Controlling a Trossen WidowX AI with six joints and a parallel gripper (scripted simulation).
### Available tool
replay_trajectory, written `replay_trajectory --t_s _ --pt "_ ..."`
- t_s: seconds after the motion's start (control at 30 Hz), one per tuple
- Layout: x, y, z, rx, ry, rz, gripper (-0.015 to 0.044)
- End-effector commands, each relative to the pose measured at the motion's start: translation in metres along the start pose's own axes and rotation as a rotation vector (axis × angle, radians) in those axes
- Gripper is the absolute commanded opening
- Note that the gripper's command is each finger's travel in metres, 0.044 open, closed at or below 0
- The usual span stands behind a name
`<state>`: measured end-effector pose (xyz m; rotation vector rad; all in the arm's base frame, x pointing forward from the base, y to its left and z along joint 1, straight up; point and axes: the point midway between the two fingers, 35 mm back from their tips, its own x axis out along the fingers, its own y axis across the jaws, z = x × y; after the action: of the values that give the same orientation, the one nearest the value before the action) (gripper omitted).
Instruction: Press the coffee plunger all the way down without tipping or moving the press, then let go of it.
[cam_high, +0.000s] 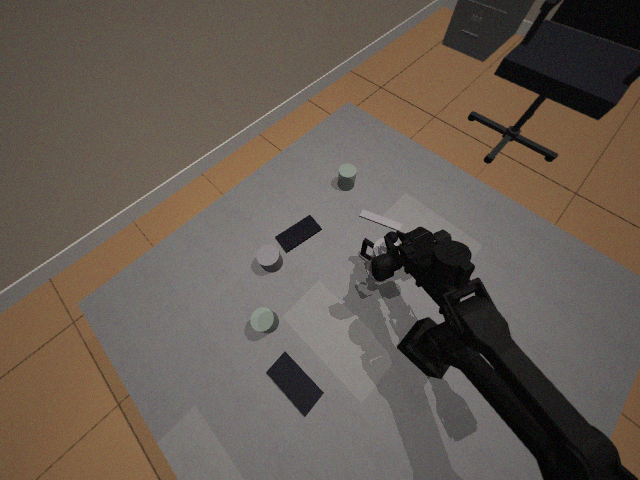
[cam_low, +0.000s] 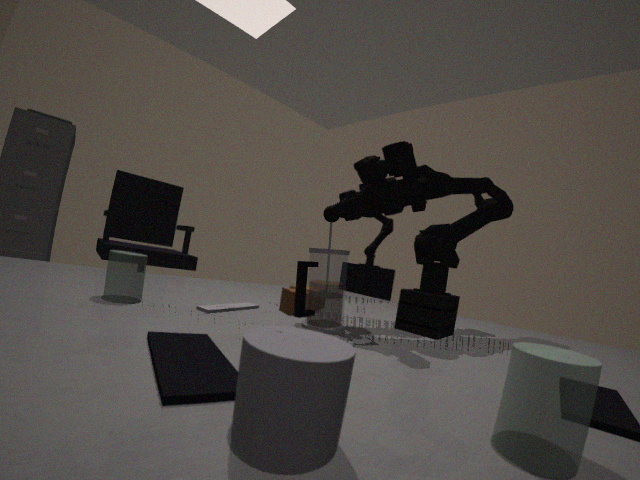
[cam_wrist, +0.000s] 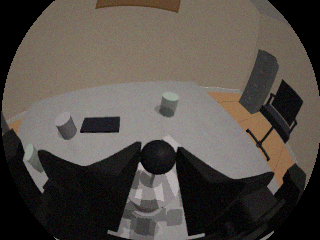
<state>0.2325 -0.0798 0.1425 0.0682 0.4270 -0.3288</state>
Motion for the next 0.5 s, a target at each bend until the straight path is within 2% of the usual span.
replay_trajectory --t_s 0.0,0.47 --pt "0.009 0.000 -0.027 -0.003 0.074 0.003 0.0125" --pt "0.024 -0.001 -0.030 -0.003 0.073 0.003 0.0125"
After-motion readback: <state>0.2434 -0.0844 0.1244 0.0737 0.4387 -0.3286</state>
